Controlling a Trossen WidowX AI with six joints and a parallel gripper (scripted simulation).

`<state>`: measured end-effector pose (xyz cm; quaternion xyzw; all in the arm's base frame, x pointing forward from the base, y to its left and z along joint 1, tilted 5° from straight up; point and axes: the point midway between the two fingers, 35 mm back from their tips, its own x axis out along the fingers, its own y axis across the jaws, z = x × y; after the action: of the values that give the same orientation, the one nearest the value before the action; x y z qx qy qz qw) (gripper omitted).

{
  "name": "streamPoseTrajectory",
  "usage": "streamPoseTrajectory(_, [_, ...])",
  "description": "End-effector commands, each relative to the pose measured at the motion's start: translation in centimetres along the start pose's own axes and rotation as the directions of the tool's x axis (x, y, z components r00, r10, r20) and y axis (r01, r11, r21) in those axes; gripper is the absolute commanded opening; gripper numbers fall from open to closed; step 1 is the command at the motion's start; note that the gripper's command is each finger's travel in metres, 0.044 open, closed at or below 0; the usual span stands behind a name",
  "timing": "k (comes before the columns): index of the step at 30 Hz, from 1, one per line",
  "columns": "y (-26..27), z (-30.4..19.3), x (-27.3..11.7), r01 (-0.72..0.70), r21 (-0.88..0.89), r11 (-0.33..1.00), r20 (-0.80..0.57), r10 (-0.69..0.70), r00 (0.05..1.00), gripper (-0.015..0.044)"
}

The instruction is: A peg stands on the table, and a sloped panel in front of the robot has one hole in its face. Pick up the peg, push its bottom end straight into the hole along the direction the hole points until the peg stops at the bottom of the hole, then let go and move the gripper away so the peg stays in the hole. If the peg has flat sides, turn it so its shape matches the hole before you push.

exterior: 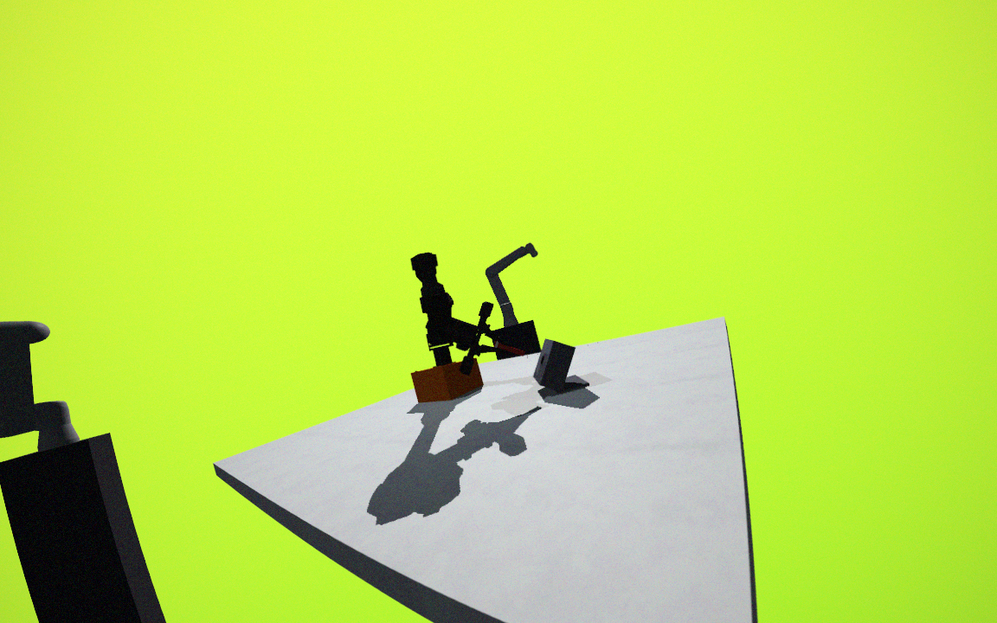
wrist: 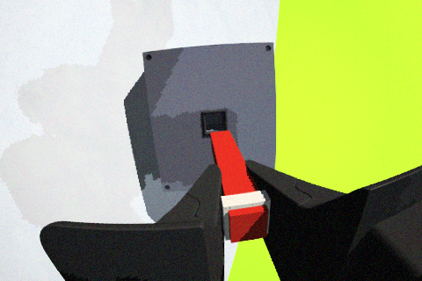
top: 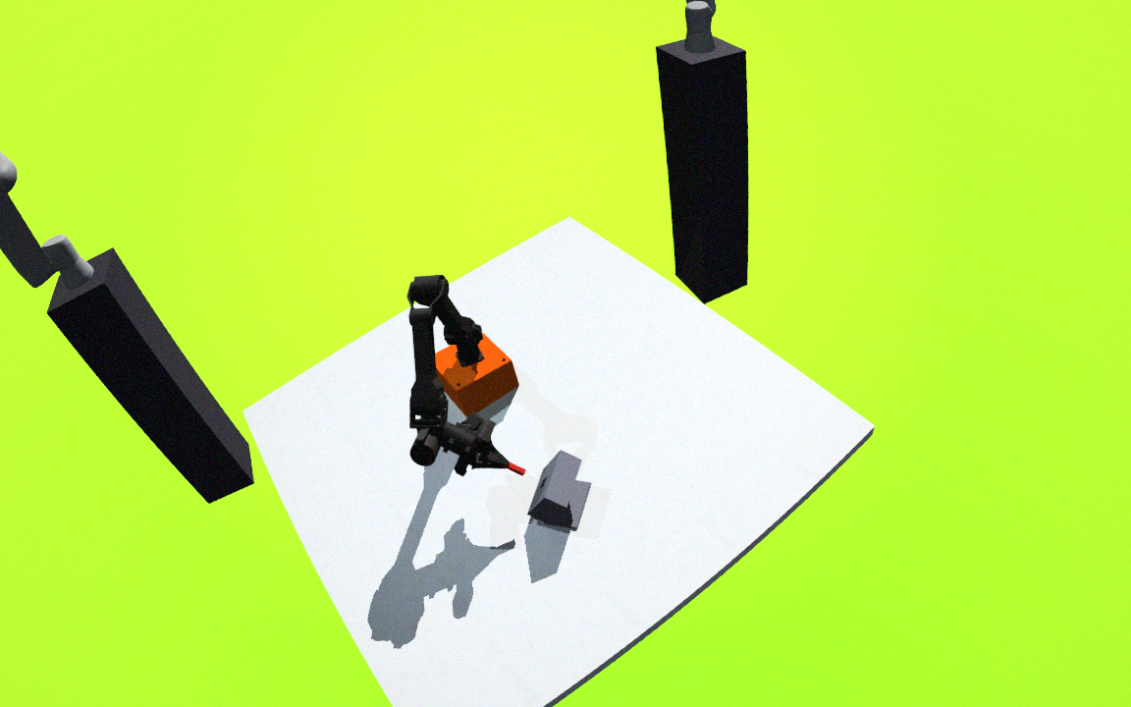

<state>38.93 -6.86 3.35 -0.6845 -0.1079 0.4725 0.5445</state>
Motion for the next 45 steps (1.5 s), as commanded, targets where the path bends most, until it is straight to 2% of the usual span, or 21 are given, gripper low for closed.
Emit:
streamPoseTrajectory(1, [0.0, 0.0, 0.6, 0.008, 0.005, 1.0, 0.001, -0.008, 1.0, 0.0])
streamPoseTrajectory(37, [0.0, 0.0, 4.3, 0.026, 0.008, 1.0, -0.016, -0.025, 1.0, 0.0])
streamPoseTrajectory(45, [-0.1, 0.0, 3.9, 0.028, 0.005, 1.0, -0.014, -0.028, 1.0, 0.0])
